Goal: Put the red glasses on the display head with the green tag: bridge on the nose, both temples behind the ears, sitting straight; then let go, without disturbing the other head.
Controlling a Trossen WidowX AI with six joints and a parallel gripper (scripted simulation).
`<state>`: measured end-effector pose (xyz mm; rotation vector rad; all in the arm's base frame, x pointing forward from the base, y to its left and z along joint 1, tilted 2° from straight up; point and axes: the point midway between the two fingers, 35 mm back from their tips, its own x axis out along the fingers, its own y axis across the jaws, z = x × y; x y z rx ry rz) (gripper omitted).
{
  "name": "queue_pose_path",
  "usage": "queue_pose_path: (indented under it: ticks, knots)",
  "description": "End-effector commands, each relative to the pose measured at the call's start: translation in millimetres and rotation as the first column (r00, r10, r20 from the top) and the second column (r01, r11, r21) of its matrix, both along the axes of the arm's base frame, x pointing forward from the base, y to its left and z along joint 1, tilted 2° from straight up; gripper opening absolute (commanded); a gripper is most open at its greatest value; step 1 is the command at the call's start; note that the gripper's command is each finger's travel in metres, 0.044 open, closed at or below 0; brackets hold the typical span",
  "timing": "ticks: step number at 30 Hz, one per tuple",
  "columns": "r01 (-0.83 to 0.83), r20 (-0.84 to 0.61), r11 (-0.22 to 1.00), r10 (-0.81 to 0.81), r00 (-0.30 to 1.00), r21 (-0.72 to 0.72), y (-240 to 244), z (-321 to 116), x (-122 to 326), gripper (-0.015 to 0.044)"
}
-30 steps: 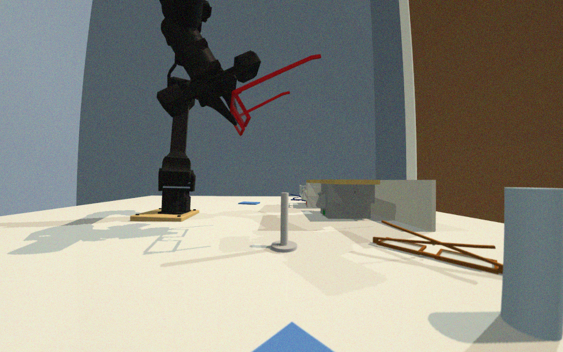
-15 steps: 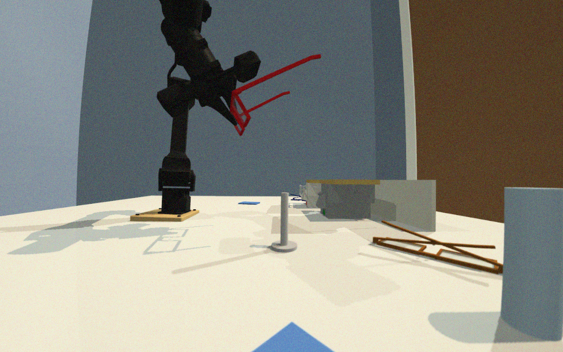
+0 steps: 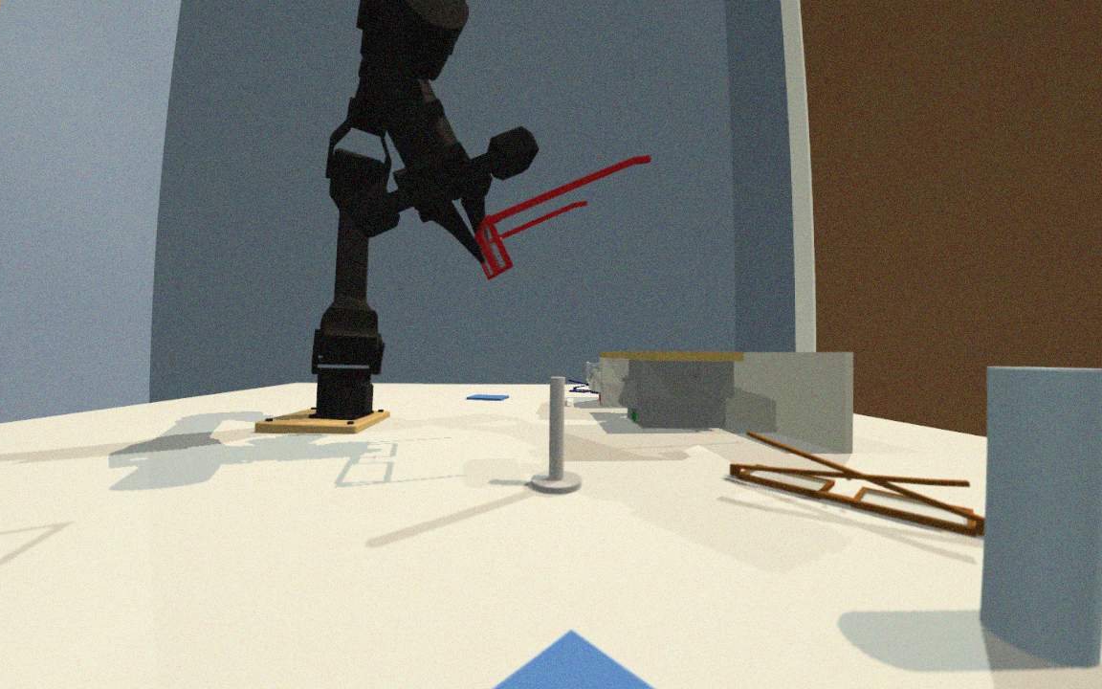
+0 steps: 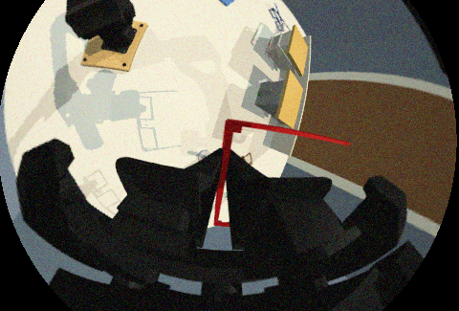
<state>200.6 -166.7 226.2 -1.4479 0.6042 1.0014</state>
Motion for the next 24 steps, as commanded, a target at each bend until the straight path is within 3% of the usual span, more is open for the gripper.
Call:
queue_pose_path:
  ticks: [1,24]
  knots:
    - [0.008,-0.048,1.0,-0.007,0.999,0.028,11,-7,7,0.0]
    - [0.063,-0.287,0.996,-0.042,0.957,0.065,83,-32,39,0.0]
